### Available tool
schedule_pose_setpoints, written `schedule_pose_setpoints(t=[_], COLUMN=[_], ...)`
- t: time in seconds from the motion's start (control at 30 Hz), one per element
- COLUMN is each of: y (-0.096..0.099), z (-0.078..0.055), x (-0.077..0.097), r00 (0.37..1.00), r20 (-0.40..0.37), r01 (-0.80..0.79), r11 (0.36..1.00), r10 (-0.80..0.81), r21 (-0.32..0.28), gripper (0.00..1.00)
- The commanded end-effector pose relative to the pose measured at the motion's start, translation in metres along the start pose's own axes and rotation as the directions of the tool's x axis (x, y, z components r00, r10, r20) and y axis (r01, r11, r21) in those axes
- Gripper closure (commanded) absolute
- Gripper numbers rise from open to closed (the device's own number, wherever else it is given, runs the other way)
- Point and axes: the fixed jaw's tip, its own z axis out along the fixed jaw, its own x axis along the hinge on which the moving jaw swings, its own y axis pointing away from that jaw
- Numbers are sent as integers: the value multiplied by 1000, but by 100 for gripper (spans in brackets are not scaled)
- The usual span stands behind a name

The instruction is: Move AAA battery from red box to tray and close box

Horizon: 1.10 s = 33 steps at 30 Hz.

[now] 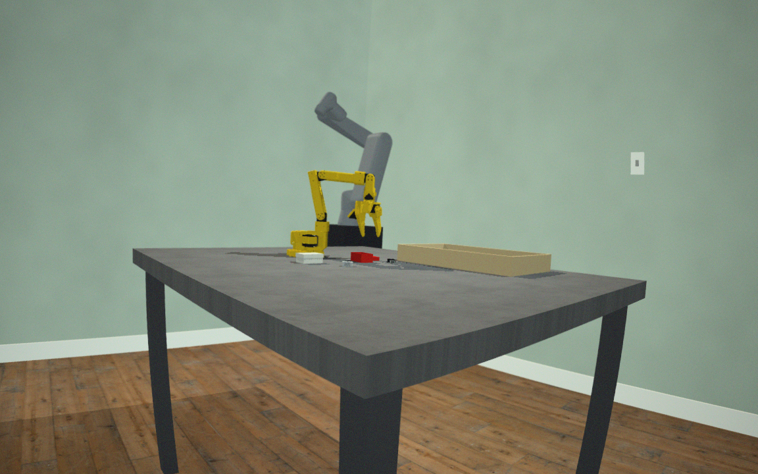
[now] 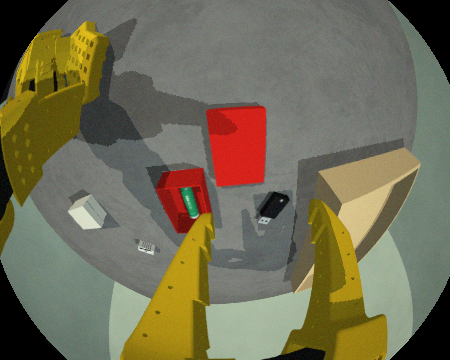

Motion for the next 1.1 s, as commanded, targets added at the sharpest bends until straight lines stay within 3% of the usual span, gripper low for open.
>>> schedule_pose_setpoints(t=[0.0,1.07], y=[-3,-1], z=[-3,1], x=[1,-1], r00=[1000,1000], r20=[-14,-14], r01=[-1,-1], r11=[1000,1000], r10=[1,1], r21=[25,25], gripper=[71,71])
